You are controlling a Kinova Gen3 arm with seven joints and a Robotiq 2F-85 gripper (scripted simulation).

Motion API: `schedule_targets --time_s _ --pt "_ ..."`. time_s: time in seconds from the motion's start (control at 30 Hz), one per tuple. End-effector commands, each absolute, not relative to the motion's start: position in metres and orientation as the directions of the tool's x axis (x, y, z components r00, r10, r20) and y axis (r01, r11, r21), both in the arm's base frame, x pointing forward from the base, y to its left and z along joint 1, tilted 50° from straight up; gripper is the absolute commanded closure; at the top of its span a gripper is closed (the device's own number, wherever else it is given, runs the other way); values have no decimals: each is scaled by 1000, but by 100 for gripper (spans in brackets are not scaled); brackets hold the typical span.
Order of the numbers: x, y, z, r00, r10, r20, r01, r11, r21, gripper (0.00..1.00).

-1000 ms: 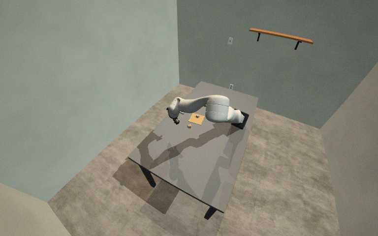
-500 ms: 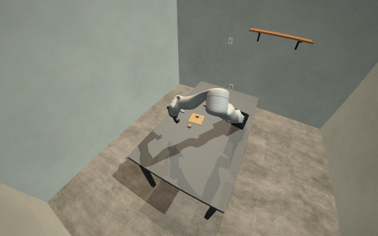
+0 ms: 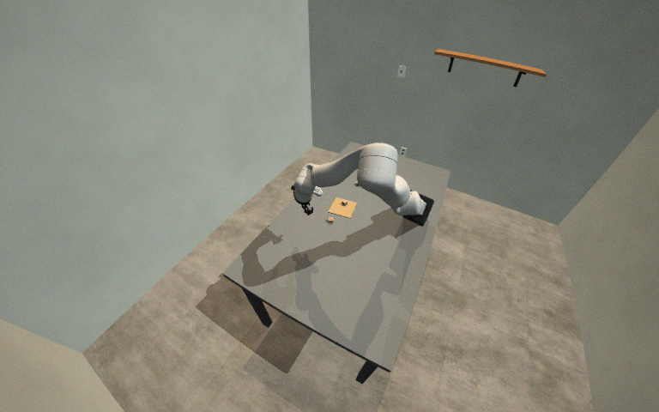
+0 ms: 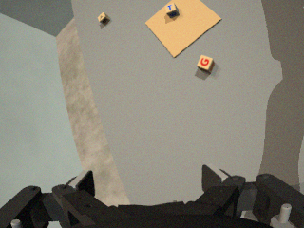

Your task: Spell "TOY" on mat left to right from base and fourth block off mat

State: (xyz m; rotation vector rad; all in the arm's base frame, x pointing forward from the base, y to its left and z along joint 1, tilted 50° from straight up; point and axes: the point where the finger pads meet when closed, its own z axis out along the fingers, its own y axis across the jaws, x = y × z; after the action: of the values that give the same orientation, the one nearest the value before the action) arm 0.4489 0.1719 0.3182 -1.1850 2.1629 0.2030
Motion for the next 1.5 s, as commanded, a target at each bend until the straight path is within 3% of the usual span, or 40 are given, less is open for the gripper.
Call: schedule_targets --time_s 0.0,1.47 --pt "448 175 315 -378 -687 -620 -808 572 -140 0" --pt "452 171 287 -384 -660 -646 -845 533 -42 0"
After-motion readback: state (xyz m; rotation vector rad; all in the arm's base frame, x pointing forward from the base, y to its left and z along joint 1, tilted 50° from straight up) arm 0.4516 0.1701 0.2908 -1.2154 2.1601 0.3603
